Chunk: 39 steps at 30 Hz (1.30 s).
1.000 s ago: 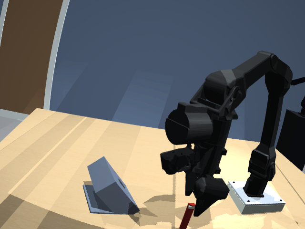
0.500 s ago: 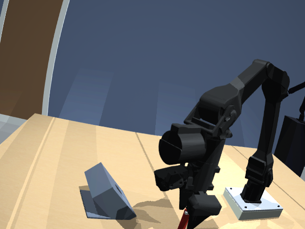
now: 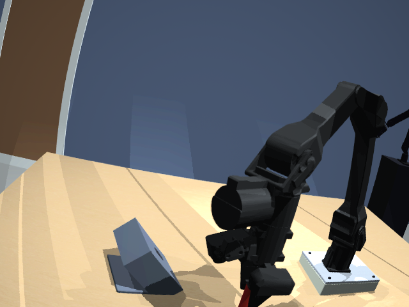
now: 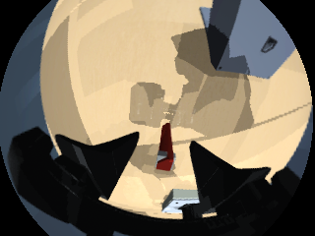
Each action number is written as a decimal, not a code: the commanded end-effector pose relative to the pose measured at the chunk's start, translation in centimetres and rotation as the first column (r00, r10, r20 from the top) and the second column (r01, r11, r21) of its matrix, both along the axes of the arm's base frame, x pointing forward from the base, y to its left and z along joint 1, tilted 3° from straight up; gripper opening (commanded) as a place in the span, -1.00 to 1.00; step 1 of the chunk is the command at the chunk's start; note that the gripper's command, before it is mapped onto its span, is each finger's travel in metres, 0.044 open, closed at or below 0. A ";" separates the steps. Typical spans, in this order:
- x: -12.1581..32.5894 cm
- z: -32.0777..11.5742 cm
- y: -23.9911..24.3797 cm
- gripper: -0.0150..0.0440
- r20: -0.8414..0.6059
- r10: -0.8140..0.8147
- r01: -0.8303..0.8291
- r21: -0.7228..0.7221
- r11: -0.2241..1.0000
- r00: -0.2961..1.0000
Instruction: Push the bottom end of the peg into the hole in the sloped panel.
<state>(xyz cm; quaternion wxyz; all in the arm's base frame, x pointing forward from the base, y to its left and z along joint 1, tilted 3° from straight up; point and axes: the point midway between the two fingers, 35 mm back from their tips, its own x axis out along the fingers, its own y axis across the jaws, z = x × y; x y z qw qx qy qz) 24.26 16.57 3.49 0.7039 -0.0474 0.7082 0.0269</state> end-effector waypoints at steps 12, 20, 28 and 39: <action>0.0 0.1 0.0 -0.49 0.001 0.000 0.000 0.001 1.000 1.000; 0.0 0.1 0.0 -0.49 0.001 0.000 0.000 0.001 1.000 1.000; 0.2 2.5 0.2 -0.49 0.001 0.002 -0.002 -0.001 1.000 1.000; 0.3 6.7 0.5 -0.49 0.001 0.006 -0.006 -0.003 1.000 1.000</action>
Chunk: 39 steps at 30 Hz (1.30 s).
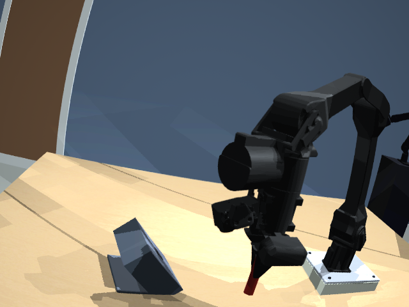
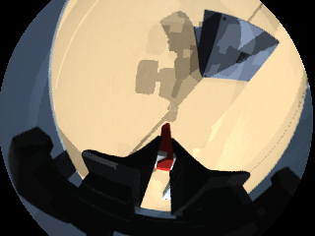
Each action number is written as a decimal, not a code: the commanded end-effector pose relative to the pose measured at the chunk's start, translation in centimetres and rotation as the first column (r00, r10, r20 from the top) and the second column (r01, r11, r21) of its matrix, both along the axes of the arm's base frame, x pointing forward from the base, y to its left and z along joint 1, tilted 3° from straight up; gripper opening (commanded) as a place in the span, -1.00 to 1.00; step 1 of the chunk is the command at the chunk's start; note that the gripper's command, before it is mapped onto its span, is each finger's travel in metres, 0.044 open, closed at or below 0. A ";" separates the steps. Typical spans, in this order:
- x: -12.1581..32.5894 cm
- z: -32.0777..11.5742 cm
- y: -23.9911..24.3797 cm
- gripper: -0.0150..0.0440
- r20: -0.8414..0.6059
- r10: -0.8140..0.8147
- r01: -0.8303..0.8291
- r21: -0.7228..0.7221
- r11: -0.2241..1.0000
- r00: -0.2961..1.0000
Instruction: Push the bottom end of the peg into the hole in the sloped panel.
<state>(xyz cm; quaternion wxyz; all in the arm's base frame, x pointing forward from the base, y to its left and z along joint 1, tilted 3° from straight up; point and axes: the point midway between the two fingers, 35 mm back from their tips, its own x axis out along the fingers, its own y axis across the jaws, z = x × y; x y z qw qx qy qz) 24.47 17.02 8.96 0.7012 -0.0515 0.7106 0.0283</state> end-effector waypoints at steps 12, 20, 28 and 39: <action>0.1 2.5 -0.1 -0.49 0.019 -0.057 0.057 0.014 0.998 0.998; 0.4 2.5 -0.5 -0.49 0.036 -0.159 0.157 0.041 0.987 0.987; 0.7 2.5 -0.9 -0.49 0.048 -0.259 0.255 0.071 0.964 0.965; 1.1 2.4 -1.5 -0.49 0.058 -0.391 0.383 0.114 0.916 0.918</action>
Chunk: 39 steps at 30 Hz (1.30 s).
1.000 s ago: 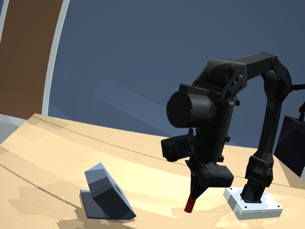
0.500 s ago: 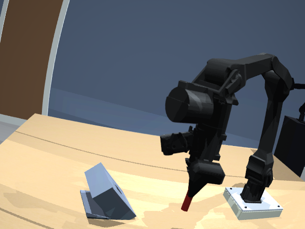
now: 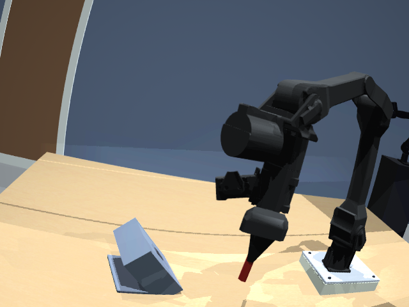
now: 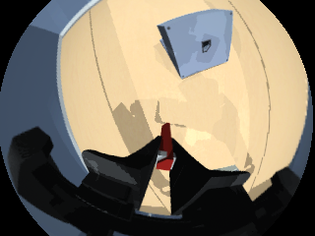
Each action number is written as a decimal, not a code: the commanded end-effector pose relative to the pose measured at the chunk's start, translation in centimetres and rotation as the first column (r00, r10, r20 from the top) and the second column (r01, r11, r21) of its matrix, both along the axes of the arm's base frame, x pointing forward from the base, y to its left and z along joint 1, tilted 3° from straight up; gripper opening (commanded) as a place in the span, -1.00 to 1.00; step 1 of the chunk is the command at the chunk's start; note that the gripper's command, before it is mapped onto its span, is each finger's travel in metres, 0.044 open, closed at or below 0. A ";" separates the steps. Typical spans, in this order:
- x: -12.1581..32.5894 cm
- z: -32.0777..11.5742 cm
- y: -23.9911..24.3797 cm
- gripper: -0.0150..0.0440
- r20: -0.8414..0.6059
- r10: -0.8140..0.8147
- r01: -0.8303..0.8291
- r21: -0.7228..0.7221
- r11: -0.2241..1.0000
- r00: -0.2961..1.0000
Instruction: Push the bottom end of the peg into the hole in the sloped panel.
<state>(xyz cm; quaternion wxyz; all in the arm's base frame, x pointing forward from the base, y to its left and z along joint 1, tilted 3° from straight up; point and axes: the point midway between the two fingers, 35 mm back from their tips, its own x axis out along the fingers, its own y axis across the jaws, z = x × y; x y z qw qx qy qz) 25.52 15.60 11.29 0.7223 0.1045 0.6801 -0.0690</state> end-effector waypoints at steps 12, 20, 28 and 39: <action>0.4 0.1 -0.8 -0.49 0.024 -0.190 0.188 0.064 0.980 0.982; 0.7 0.1 -1.2 -0.49 0.030 -0.287 0.283 0.097 0.954 0.957; 0.9 0.1 -1.7 -0.49 0.031 -0.381 0.374 0.132 0.918 0.924; 1.2 0.1 -2.3 -0.49 0.025 -0.503 0.490 0.181 0.852 0.864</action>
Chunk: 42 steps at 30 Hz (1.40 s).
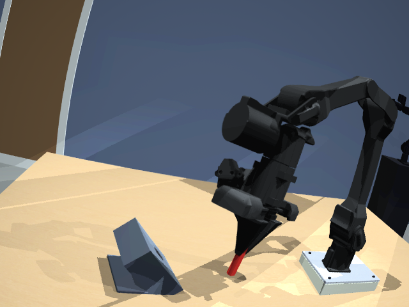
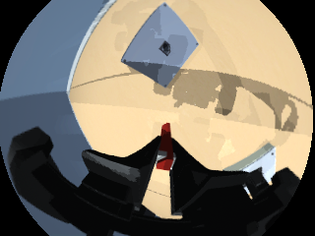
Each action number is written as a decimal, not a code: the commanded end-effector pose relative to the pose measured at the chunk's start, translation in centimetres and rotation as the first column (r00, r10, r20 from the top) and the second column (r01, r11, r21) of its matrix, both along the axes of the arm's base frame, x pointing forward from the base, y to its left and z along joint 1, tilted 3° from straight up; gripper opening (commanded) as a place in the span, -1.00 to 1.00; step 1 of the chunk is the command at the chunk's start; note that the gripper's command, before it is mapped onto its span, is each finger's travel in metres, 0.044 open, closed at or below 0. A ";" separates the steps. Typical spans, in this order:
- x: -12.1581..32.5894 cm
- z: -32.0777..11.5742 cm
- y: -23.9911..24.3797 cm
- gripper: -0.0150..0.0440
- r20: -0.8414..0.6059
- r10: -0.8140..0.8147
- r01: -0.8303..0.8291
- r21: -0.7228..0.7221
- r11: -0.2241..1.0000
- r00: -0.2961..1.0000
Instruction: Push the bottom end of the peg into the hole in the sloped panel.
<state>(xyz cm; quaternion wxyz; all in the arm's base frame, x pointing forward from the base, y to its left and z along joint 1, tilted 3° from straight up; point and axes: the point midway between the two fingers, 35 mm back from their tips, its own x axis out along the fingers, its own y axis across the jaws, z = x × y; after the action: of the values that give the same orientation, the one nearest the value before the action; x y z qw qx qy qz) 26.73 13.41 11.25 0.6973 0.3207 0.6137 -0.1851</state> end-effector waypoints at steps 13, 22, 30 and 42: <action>0.4 0.1 -0.9 -0.49 0.015 -0.194 0.193 0.081 0.978 0.981; 0.6 0.1 -1.4 -0.49 0.015 -0.299 0.295 0.125 0.947 0.954; 0.8 0.2 -1.9 -0.49 0.009 -0.387 0.381 0.166 0.910 0.922; 1.0 0.2 -2.6 -0.49 -0.008 -0.511 0.500 0.226 0.836 0.859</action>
<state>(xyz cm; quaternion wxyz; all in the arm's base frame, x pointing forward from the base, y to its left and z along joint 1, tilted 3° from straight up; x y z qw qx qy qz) 27.74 10.91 11.34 0.6096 0.5348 0.5131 -0.2813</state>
